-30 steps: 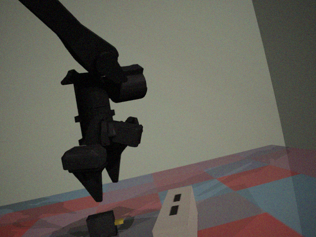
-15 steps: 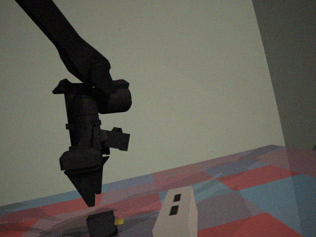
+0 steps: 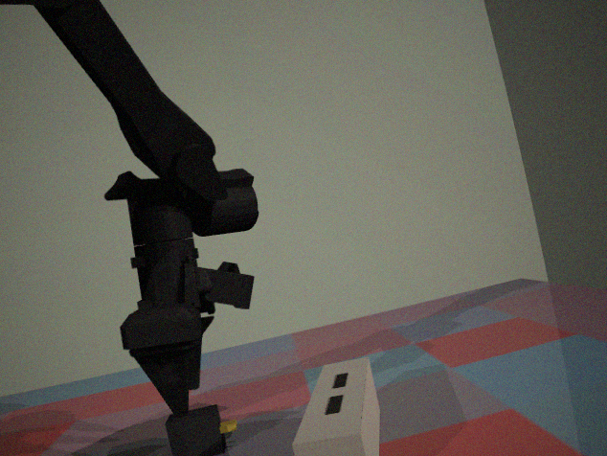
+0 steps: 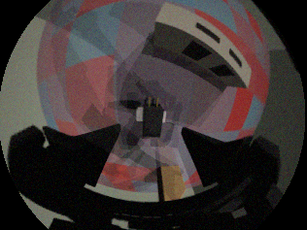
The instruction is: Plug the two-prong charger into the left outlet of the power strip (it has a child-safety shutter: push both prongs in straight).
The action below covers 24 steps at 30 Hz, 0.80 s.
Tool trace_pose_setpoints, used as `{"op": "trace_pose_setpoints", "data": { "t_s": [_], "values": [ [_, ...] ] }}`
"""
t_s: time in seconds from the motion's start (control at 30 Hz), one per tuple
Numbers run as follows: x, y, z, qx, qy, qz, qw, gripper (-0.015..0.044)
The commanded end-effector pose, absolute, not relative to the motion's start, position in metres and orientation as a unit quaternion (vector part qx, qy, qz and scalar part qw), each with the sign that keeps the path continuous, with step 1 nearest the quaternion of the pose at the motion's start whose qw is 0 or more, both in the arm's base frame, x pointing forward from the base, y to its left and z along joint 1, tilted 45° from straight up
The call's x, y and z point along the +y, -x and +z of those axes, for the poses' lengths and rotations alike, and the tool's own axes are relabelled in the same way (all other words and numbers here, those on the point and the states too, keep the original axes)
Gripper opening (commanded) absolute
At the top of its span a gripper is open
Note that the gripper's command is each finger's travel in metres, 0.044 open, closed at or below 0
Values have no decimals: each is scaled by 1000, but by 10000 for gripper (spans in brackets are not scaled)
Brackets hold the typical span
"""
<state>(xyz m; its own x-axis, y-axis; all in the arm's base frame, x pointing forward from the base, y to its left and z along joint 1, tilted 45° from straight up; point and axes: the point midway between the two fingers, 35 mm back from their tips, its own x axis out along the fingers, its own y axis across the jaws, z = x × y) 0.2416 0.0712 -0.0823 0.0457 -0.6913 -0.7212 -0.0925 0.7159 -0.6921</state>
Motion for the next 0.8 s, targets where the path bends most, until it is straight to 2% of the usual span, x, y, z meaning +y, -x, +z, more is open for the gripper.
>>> {"op": "trace_pose_setpoints", "data": {
  "t_s": [0.0,0.77],
  "values": [
    [65,-242,-88,653,304,-229,655,440],
    [39,-245,-113,653,304,-230,654,440]
  ]
}}
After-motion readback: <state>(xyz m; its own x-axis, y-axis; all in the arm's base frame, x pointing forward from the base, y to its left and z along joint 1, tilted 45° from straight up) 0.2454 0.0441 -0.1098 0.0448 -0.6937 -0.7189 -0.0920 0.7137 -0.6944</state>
